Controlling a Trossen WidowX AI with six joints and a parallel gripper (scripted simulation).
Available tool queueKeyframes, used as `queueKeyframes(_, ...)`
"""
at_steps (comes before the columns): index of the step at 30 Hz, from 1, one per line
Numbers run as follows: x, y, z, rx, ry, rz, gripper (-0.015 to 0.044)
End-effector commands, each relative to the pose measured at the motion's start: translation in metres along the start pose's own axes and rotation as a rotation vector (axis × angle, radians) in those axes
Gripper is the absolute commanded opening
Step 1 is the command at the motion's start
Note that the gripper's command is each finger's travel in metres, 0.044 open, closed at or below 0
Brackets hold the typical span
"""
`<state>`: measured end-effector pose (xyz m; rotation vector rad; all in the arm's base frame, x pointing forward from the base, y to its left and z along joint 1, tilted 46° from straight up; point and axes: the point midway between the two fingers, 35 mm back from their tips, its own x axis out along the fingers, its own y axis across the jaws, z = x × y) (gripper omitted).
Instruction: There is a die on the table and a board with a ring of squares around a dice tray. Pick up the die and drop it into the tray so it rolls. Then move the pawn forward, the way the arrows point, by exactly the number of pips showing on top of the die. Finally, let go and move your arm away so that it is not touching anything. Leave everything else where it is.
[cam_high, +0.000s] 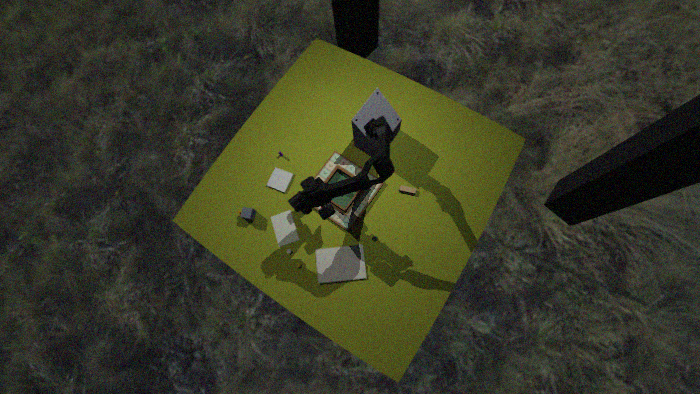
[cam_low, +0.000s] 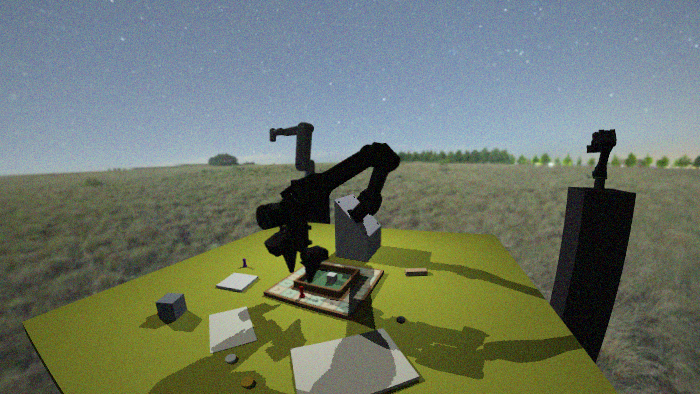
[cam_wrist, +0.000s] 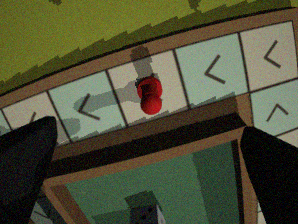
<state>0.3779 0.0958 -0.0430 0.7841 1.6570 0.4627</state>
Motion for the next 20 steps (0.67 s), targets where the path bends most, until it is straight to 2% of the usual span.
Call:
queueKeyframes(1,-0.016,-0.007,-0.018,-0.035,0.008,-0.012,0.044)
queueKeyframes(7,-0.062,-0.034,-0.096,-0.197,0.008,-0.022,0.044)
queueKeyframes(13,-0.079,-0.052,-0.183,-0.36,0.019,-0.009,0.044)
queueKeyframes(14,-0.074,-0.042,-0.127,-0.261,0.001,-0.017,0.044)
queueKeyframes(20,-0.074,-0.042,-0.127,-0.261,0.001,-0.017,0.044)
